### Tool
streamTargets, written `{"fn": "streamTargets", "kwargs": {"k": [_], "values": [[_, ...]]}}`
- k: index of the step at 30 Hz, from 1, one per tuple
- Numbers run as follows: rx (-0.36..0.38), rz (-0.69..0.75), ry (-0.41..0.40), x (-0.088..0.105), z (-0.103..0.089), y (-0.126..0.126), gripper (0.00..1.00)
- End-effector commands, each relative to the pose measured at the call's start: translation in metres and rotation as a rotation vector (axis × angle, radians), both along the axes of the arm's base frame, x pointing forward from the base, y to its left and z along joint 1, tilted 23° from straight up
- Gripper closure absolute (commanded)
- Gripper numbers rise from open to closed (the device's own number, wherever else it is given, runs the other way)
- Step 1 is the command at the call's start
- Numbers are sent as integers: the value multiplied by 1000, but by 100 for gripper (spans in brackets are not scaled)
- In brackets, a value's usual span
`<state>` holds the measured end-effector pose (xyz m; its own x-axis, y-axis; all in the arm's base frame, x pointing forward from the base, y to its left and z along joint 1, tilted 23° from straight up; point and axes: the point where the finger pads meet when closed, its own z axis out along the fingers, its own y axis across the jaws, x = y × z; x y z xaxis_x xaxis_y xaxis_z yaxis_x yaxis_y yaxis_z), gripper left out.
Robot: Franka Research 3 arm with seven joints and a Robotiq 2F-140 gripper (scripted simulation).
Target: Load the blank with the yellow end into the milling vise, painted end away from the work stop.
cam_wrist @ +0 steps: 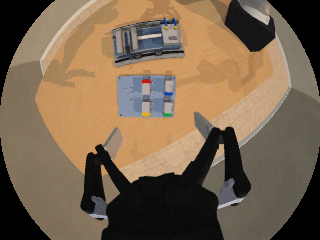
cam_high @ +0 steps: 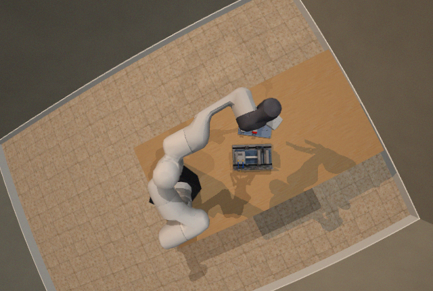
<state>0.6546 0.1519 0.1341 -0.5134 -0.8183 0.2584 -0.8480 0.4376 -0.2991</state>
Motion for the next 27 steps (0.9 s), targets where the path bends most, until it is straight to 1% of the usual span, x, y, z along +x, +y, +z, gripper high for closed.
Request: {"fn": "streamTargets", "kwargs": {"k": [1, 3, 8, 20, 21, 25, 27], "values": [[-6, 21, 7, 0, 1, -2, 0], [-6, 21, 7, 0, 1, -2, 0], [27, -206, -85, -1, 2, -2, 0], [27, -206, -85, -1, 2, -2, 0], [20, -169, -72, -1, 2, -3, 0], [28, -212, -88, -1, 1, -1, 0], [28, -212, -88, -1, 1, -1, 0]]}}
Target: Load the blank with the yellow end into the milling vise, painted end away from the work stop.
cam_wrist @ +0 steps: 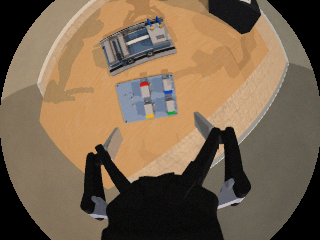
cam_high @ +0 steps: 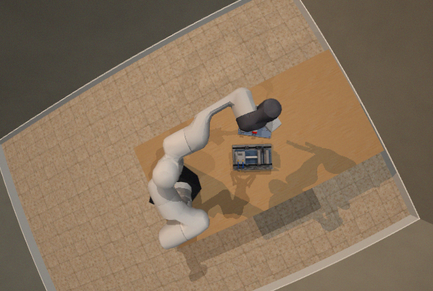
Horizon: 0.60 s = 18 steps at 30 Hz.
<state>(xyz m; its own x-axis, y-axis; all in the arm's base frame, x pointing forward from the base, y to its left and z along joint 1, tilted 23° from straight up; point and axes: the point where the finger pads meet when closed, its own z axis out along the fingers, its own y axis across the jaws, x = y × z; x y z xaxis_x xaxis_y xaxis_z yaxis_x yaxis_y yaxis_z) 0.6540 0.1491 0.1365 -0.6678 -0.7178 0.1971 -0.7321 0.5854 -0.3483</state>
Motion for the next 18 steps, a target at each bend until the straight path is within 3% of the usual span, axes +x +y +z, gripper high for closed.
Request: {"fn": "streamTargets", "kwargs": {"k": [1, 10, 11, 18], "values": [[7, -34, -12, 0, -1, 2, 0], [7, -34, -12, 0, -1, 2, 0], [3, -20, -9, 0, 0, 1, 59], [3, -20, -9, 0, 0, 1, 59]]}}
